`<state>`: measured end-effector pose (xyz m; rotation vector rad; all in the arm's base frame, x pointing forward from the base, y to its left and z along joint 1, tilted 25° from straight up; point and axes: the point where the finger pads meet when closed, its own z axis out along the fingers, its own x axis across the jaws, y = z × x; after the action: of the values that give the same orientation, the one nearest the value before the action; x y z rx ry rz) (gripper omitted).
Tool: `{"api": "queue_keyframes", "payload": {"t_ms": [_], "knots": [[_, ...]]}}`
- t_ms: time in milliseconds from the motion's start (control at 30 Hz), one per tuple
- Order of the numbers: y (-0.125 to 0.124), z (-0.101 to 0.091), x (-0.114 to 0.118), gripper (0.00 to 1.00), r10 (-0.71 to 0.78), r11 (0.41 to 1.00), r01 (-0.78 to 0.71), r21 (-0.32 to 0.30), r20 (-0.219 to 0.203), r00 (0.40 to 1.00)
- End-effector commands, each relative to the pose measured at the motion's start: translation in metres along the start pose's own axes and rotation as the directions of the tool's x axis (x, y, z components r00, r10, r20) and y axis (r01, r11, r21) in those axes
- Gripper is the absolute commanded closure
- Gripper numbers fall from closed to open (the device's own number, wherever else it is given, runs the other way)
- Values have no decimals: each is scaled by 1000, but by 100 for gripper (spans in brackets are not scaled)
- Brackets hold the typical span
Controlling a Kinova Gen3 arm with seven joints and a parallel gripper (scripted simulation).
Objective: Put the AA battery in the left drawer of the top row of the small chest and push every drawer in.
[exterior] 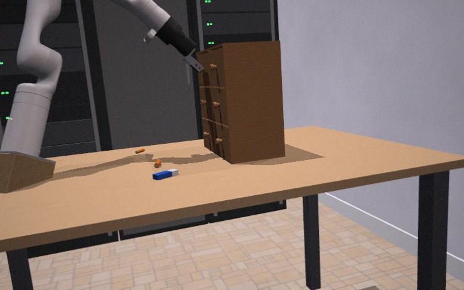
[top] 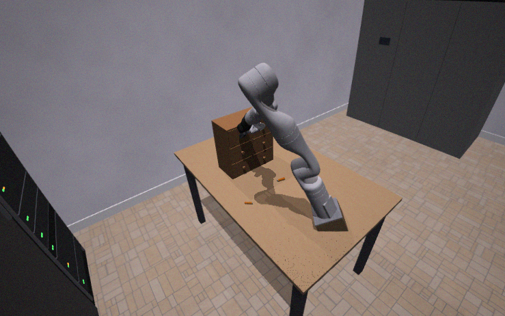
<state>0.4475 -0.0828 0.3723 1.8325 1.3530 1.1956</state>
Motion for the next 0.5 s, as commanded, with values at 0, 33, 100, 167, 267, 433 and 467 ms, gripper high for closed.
{"api": "queue_keyframes", "payload": {"t_ms": [0, 33, 100, 167, 267, 433, 467], "knots": [[2, 1, -2, 63, 8, 1000, -8, -3, 6, 1000], [2, 1, -2, 63, 8, 1000, -8, -3, 6, 1000], [2, 1, -2, 63, 7, 1000, -7, -3, 6, 1000], [1, 0, -2, 63, 7, 1000, -7, -3, 6, 1000], [-1, -1, 0, 63, 4, 1000, -4, -1, 2, 1000], [-2, -2, 2, 63, -1, 1000, 1, -1, -4, 1000], [-2, -3, 2, 63, -2, 1000, 2, -1, -6, 1000]]}}
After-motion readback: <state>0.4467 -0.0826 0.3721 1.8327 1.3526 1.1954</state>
